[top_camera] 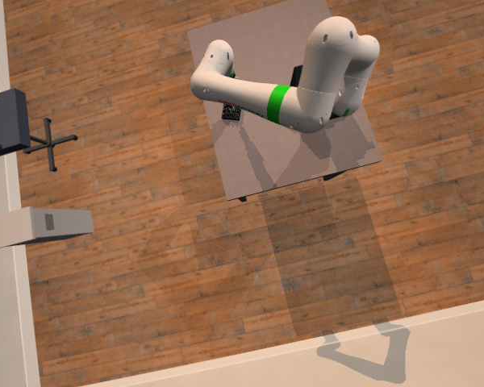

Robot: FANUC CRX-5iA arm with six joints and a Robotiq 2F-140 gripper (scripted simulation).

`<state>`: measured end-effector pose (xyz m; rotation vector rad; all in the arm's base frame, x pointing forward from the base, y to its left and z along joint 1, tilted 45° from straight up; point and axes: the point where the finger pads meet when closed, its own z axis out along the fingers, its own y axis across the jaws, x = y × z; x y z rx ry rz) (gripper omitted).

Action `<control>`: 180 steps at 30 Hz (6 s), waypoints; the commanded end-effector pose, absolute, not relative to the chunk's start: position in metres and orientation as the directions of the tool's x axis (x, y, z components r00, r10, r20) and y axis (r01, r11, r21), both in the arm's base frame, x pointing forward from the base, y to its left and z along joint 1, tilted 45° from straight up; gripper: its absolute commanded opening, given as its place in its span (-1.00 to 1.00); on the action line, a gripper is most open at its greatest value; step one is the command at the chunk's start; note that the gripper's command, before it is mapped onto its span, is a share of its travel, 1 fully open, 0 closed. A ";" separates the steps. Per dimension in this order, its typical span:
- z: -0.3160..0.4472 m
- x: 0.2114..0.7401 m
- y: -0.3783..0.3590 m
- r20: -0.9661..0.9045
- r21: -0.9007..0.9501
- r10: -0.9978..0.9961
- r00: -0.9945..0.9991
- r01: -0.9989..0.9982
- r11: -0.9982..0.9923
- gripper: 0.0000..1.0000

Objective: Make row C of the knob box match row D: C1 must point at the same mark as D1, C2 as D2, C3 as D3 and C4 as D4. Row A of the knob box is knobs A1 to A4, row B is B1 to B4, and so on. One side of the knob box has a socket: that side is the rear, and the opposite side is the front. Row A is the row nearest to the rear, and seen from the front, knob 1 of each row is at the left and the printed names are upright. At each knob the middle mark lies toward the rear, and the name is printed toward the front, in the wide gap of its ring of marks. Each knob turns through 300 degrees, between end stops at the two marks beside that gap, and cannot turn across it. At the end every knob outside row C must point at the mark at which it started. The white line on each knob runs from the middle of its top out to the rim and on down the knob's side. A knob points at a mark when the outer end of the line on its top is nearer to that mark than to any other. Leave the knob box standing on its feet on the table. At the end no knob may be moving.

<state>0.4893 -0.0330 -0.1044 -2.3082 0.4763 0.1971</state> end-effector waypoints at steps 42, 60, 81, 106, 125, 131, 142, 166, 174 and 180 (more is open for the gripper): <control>-0.092 0.489 -0.046 0.619 -0.353 0.608 0.497 0.868 -0.350 -0.77; -0.090 0.489 -0.047 0.672 -0.237 0.661 0.334 0.942 -0.236 -0.77; -0.090 0.489 -0.047 0.672 -0.237 0.661 0.334 0.942 -0.236 -0.77; -0.095 0.489 -0.042 0.672 -0.237 0.661 0.334 0.943 -0.236 -0.77; -0.110 0.489 -0.027 0.672 -0.237 0.661 0.334 0.943 -0.236 -0.77; -0.115 0.489 -0.022 0.672 -0.237 0.661 0.334 0.943 -0.236 -0.77; -0.120 0.489 -0.017 0.672 -0.237 0.661 0.334 0.943 -0.236 -0.77; -0.121 0.489 -0.016 0.672 -0.237 0.661 0.334 0.943 -0.236 -0.77; -0.121 0.489 -0.016 0.672 -0.237 0.661 0.334 0.943 -0.236 -0.77; -0.121 0.489 -0.016 0.672 -0.237 0.661 0.334 0.943 -0.236 -0.77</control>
